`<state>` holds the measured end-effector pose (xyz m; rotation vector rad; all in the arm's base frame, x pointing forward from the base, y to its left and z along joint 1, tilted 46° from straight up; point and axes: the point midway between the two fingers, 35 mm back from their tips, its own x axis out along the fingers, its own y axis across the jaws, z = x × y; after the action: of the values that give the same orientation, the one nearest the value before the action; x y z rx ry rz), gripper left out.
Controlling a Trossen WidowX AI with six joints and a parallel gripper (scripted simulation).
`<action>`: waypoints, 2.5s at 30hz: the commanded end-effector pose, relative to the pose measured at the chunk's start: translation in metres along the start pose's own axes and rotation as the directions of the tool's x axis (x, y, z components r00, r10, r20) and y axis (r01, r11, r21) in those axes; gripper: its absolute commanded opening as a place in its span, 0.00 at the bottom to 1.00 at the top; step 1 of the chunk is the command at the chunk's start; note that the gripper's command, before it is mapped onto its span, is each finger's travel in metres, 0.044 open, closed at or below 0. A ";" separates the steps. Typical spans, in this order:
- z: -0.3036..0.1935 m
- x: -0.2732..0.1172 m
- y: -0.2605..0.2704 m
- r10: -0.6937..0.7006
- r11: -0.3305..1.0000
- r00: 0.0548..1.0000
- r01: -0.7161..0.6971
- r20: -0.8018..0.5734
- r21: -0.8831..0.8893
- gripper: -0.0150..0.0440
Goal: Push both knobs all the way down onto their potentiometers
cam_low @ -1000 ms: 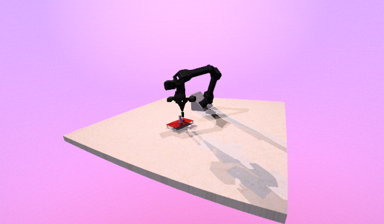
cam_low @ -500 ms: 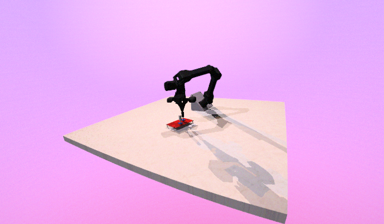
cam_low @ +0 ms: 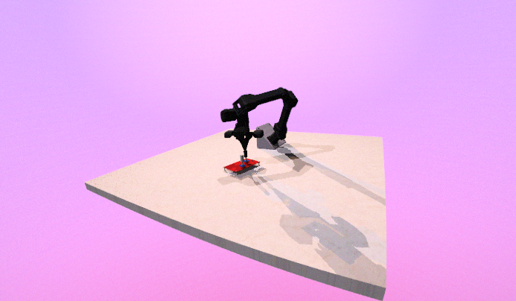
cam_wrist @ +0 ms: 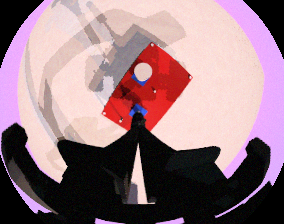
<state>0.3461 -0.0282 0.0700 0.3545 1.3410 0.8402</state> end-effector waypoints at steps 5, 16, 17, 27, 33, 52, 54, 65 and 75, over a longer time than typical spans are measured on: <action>0.000 0.001 0.001 0.005 1.000 1.000 -0.005 0.003 0.006 0.25; 0.000 0.005 0.001 0.005 1.000 1.000 -0.005 0.003 0.006 0.25; 0.000 0.005 0.001 0.005 1.000 1.000 -0.005 0.003 0.006 0.25; 0.000 0.010 0.001 0.005 1.000 1.000 -0.005 0.003 0.005 0.25; 0.000 0.010 0.001 0.005 1.000 1.000 -0.005 0.003 0.005 0.25; 0.001 0.018 0.001 0.005 1.000 1.000 -0.005 0.003 0.005 0.25; 0.001 0.020 0.001 0.005 1.000 1.000 -0.005 0.003 0.005 0.25; 0.001 0.022 0.001 0.005 1.000 1.000 -0.005 0.003 0.005 0.25; 0.001 0.026 0.001 0.005 1.000 1.000 -0.005 0.003 0.005 0.25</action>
<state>0.3442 -0.0243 0.0637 0.3628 1.3249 0.8069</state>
